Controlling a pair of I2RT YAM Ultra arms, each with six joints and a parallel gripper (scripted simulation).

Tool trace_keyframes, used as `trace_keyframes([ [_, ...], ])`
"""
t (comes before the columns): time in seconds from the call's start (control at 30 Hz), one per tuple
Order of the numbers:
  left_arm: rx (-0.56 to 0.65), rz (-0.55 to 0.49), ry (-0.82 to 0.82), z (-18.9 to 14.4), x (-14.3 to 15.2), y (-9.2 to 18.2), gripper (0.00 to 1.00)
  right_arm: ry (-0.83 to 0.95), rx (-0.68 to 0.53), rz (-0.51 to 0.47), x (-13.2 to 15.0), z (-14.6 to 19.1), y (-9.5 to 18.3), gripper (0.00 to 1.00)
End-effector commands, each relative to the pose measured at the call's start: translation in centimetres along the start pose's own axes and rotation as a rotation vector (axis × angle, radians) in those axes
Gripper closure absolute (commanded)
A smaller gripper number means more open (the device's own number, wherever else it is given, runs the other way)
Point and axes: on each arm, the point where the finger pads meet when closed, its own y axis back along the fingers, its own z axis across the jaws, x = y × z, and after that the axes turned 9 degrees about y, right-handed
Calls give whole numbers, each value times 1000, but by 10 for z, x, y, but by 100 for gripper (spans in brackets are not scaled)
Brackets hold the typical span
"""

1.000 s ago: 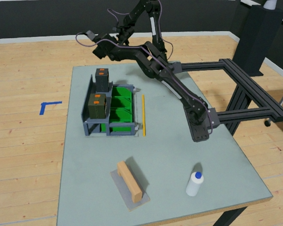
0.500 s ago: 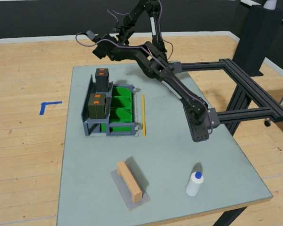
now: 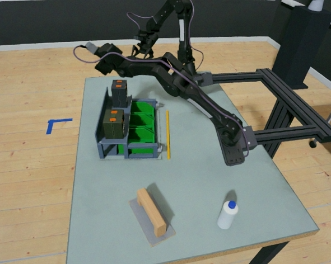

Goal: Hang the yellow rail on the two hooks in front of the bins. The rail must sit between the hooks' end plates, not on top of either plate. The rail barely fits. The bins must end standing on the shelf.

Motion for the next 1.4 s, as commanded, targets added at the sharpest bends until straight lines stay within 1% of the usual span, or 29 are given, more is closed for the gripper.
trace_keyframes([
  [0.0,-41,-70,0,22,-47,33,0,51,-7,65,-10,18,-12,0],
  [0.1,-101,-132,20,60,-86,65,0,89,-28,124,-13,41,-26,0],
  [0.17,-147,-180,35,88,-113,93,0,106,-45,153,-16,53,-34,0],
  [0.23,-200,-232,49,119,-140,126,0,119,-55,176,-18,62,-39,0],
  [0.3,-258,-287,64,150,-166,165,0,133,-62,198,-19,71,-44,0],
  [0.37,-258,-287,64,150,-166,165,0,133,-62,198,-19,71,-44,0],
  [0.47,-357,-376,85,197,-201,234,0,165,-89,252,-23,92,-58,0],
  [0.57,-469,-470,104,241,-228,316,0,180,-99,277,-25,102,-64,0],
  [0.6,-509,-502,110,254,-235,346,0,187,-102,286,-26,105,-66,0],
  [0.7,-614,-581,122,282,-248,422,0,207,-111,316,-28,118,-73,0],
  [0.87,-811,-715,137,311,-251,565,0,221,-172,379,-27,142,-90,0],
  [0.93,-811,-715,137,311,-251,565,0,221,-172,379,-27,142,-90,0],
  [1.03,-960,-805,141,314,-240,663,0,259,-188,432,-32,163,-102,0],
  [1.07,-1011,-833,141,312,-234,695,0,268,-199,450,-33,170,-106,0],
  [1.13,-1111,-885,140,303,-220,753,0,280,-180,445,-44,164,-111,0],
  [1.23,-1243,-948,135,283,-198,822,0,304,-194,480,-47,179,-119,0],
  [1.37,-1436,-1025,122,242,-162,905,0,334,-208,520,-56,196,-132,0],
])
